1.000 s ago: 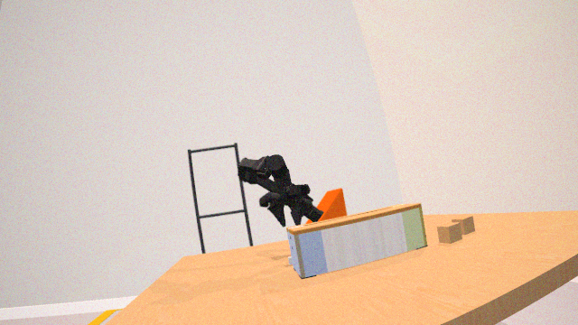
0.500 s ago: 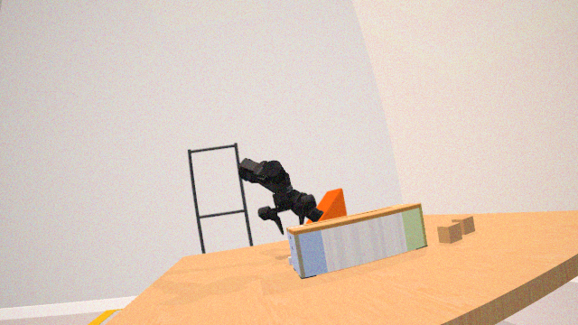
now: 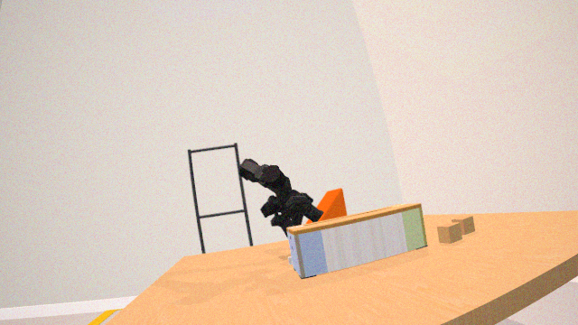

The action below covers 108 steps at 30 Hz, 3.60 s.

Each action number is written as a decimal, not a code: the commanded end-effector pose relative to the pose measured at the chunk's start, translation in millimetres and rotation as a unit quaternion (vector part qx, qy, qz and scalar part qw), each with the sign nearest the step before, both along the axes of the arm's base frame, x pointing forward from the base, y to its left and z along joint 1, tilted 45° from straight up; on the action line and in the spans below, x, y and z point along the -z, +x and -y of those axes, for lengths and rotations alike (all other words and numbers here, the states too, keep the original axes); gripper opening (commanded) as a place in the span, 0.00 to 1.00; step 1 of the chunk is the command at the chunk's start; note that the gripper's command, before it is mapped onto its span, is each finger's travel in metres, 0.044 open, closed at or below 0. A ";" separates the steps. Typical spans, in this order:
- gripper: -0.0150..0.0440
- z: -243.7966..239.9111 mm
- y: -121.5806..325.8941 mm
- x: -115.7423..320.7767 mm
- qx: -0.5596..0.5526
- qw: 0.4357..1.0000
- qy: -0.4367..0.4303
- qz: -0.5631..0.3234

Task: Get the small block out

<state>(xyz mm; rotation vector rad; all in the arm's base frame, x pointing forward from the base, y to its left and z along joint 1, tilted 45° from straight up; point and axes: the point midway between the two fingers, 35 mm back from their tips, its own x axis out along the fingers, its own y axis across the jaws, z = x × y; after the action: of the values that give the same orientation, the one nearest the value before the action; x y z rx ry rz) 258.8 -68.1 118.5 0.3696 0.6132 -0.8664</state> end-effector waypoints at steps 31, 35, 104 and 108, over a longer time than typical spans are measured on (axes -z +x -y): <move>0.74 18.5 0.3 18.4 0.509 0.579 0.412 0.486; 0.74 18.7 0.3 18.6 0.509 0.579 0.412 0.486; 0.25 17.3 1.0 15.5 0.509 0.576 0.412 0.489; 0.25 16.8 0.8 15.5 0.504 0.587 0.408 0.484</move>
<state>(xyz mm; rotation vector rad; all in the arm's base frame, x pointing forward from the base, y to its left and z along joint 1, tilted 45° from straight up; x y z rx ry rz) 258.9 -86.4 98.7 2.0603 -0.4174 -1.2050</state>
